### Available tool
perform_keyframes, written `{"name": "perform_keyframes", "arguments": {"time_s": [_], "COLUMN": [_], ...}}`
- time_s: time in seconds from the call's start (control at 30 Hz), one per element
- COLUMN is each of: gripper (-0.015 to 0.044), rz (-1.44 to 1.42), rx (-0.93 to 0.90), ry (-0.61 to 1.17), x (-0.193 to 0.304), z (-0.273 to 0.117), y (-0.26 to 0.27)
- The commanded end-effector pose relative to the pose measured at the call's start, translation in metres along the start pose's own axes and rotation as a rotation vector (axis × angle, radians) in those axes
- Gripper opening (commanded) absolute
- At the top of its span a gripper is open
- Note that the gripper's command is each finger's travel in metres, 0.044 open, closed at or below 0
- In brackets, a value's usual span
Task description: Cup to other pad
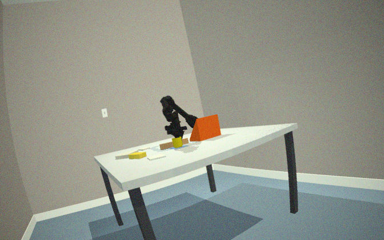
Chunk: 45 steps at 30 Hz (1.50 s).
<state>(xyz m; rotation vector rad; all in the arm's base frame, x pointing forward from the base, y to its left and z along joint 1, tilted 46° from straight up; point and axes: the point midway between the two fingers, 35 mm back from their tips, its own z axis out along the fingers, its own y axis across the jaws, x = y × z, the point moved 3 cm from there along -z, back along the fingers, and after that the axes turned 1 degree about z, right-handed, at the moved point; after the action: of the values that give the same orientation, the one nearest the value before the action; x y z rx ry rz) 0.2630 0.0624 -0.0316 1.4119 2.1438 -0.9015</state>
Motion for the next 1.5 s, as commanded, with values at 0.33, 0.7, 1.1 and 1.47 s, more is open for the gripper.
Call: {"name": "perform_keyframes", "arguments": {"time_s": [0.33, 0.7, 1.1, 1.47], "gripper": [0.0080, 0.0007, 0.0000, 0.0000], "rz": [0.001, 0.001, -0.003, -0.007], "rx": [-0.001, -0.001, -0.002, -0.001], "ry": [0.000, 0.000, 0.001, -0.002], "x": [0.000, 0.000, 0.000, 0.000], "z": [0.000, 0.000, -0.031, -0.067], "y": [0.000, 0.000, 0.002, -0.001]}}
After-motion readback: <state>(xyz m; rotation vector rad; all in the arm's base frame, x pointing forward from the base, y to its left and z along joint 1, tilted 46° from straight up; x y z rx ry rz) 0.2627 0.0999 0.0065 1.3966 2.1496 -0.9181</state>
